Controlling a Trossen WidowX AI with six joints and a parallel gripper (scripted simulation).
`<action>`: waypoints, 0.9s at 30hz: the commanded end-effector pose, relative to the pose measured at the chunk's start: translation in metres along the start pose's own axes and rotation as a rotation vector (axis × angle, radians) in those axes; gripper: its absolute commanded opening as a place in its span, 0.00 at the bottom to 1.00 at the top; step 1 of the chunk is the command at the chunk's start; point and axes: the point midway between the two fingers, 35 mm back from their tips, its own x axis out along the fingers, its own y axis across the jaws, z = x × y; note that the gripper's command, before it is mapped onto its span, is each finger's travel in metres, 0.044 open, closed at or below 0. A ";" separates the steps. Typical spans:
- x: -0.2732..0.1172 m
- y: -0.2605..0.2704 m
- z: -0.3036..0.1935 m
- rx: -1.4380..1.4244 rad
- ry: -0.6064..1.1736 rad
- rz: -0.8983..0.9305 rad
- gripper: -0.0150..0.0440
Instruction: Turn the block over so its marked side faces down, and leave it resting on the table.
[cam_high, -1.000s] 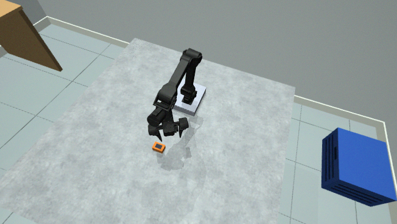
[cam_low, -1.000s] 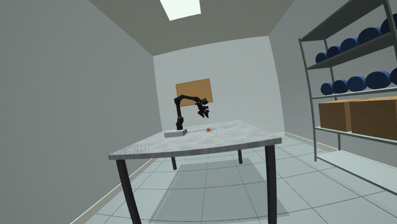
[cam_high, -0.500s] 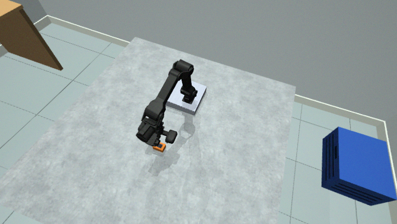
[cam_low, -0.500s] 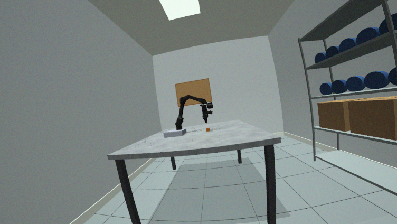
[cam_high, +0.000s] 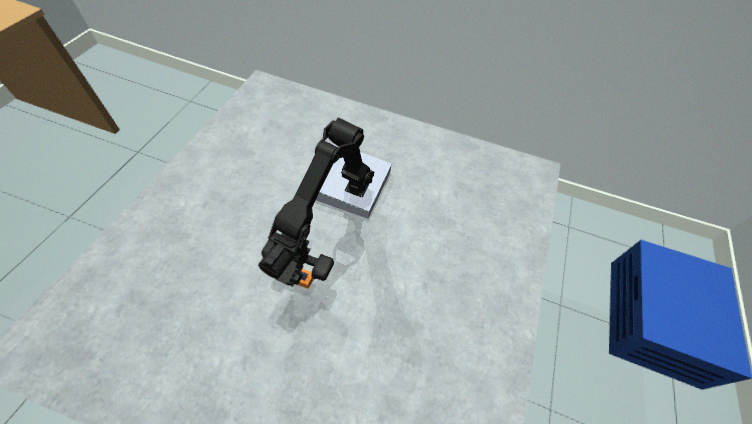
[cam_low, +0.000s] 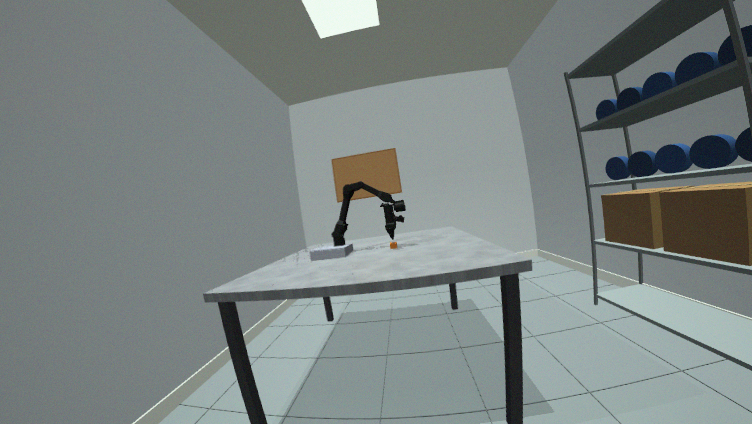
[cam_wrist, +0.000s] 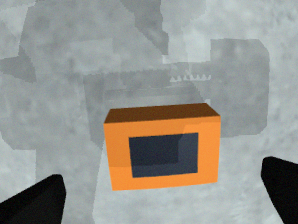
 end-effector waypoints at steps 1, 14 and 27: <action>0.012 -0.001 -0.003 0.006 0.012 -0.004 1.00; 0.028 -0.001 -0.003 0.006 0.012 -0.004 1.00; 0.045 -0.001 -0.004 0.006 0.012 -0.004 0.96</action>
